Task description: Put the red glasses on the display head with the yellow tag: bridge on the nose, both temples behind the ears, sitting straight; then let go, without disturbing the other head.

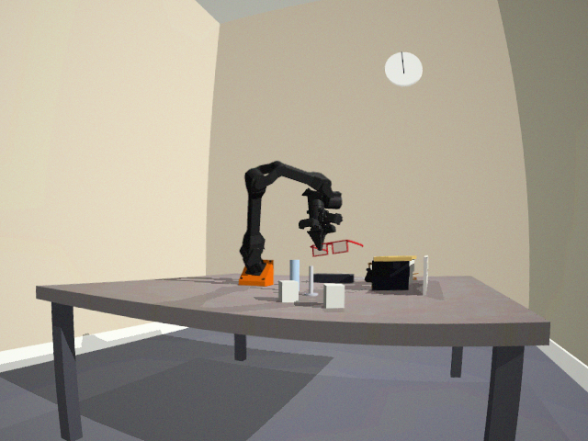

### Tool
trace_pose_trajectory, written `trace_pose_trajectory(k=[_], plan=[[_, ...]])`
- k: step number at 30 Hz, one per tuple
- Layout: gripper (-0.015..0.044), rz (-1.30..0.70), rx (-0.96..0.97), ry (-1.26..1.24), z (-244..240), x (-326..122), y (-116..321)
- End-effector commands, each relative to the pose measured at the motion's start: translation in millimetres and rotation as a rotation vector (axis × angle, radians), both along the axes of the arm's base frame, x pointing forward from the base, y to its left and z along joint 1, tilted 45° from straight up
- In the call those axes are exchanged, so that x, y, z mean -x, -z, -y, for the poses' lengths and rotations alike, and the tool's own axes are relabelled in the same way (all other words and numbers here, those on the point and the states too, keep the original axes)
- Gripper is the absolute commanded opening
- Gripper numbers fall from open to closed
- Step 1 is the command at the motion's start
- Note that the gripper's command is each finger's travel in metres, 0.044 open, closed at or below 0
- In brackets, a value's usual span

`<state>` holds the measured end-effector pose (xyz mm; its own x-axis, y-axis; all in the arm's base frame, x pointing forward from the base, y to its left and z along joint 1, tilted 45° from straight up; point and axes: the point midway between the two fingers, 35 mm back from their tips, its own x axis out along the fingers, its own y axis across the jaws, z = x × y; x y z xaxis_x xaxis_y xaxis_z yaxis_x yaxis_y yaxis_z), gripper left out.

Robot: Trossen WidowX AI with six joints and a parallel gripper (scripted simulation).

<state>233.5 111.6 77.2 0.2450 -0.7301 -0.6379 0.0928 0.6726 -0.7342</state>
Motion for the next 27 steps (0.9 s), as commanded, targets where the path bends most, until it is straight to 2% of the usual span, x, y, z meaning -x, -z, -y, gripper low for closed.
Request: trace_pose_trajectory(k=[1,24,27], plan=[[0.0,0.113,-0.054,0.125,3,-2,-2],[0.0,0.696,-0.265,0.792,22,-8,-12],[0.0,0.72,-0.276,0.82,23,-7,-11]])
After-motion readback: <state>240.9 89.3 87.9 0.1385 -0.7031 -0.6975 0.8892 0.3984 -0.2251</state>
